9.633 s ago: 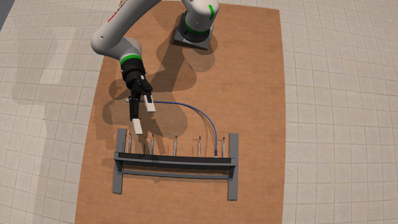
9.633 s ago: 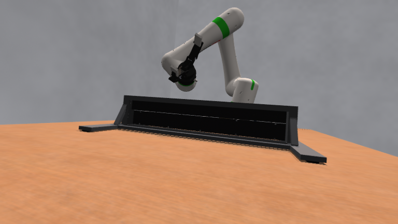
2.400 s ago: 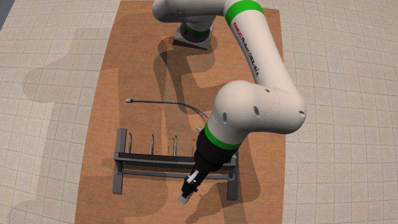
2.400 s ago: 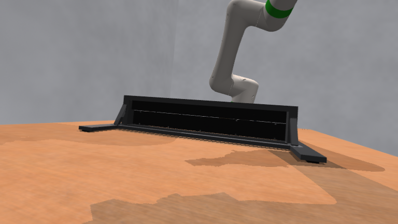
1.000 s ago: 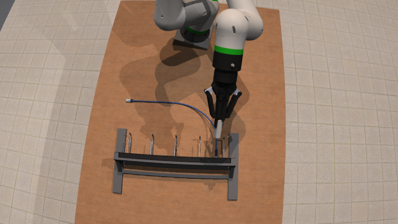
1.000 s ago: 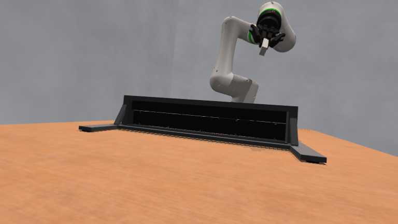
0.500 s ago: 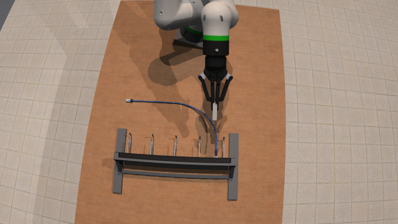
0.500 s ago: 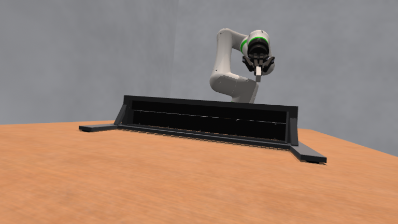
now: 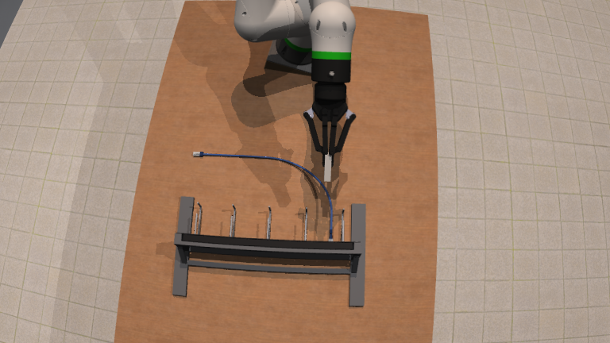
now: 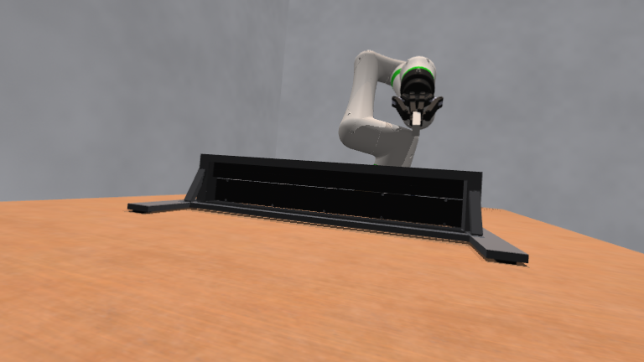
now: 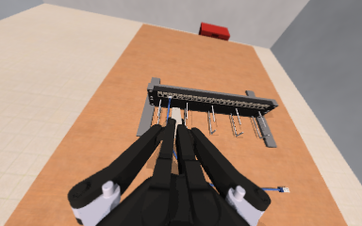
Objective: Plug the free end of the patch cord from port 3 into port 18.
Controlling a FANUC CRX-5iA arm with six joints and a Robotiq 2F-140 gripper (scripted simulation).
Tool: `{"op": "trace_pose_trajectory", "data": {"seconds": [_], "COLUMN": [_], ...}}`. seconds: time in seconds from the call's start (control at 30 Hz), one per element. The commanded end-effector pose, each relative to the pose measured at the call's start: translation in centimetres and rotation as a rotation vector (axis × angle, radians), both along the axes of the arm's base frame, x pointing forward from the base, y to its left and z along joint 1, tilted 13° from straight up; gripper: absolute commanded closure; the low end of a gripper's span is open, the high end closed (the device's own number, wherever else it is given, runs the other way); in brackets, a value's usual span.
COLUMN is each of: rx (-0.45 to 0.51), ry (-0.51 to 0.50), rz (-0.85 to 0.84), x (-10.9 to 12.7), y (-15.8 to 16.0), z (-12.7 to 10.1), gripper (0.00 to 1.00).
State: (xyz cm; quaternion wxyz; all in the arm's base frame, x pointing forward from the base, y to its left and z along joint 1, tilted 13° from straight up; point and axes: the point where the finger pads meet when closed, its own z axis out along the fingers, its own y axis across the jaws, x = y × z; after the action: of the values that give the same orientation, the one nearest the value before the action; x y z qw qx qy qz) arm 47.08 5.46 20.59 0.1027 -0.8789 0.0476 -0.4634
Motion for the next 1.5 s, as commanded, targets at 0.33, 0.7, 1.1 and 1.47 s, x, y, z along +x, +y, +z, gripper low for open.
{"op": "trace_pose_trajectory", "data": {"seconds": [0.33,0.7,1.1,1.47], "rx": [0.0,0.0,0.0,0.0], "ry": [-0.028,-0.028,-0.028,-0.028], "rz": [-0.007,-0.007,-0.007,-0.007], "x": [6.2,9.6,9.6,9.6], "y": [1.0,1.6,1.6,1.6], "z": [-3.9,-6.0,-6.0,-6.0], "gripper": [1.0,1.0,1.0,1.0]}}
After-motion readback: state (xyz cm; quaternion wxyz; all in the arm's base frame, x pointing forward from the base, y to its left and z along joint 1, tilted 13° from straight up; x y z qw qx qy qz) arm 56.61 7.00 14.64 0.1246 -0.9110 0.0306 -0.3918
